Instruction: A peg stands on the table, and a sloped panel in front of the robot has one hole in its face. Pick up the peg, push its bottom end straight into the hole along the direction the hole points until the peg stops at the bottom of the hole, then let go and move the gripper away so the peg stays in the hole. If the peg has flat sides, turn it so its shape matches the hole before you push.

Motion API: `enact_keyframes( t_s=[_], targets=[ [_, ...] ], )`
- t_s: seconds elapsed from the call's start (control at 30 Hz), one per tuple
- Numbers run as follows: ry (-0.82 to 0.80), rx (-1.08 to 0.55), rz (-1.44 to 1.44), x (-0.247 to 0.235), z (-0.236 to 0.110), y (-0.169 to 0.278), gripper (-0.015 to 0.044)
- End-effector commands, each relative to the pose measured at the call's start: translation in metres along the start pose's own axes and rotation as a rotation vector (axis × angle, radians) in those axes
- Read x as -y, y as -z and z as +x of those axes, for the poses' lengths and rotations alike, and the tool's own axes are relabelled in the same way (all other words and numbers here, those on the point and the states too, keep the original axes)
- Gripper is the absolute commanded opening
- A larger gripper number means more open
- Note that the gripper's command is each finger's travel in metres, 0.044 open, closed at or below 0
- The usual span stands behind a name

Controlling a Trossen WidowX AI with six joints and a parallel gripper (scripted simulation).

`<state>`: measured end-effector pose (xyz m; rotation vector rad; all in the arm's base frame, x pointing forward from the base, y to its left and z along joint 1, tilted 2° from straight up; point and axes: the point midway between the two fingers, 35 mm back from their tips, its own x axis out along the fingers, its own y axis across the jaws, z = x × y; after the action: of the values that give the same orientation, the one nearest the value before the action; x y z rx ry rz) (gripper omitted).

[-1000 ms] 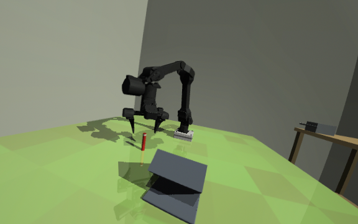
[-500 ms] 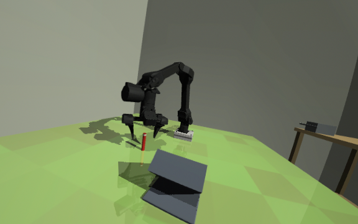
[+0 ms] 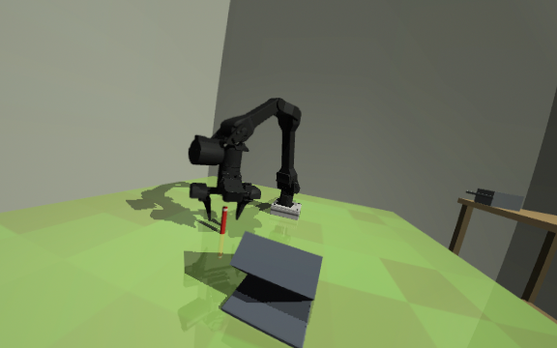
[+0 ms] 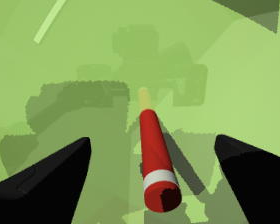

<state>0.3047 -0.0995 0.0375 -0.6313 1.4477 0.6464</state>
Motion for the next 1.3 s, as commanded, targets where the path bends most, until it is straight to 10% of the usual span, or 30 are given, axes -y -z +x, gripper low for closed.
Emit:
enact_keyframes(
  t_s=[0.0,0.3,1.27],
  targets=[
    [0.0,0.0,0.0,0.0,0.0,0.0,0.0282],
    [0.0,0.0,0.0,0.0,0.0,0.0,0.0046],
    [0.0,-0.004,-0.001,0.002,-0.078,-0.002,0.0]
  ],
)
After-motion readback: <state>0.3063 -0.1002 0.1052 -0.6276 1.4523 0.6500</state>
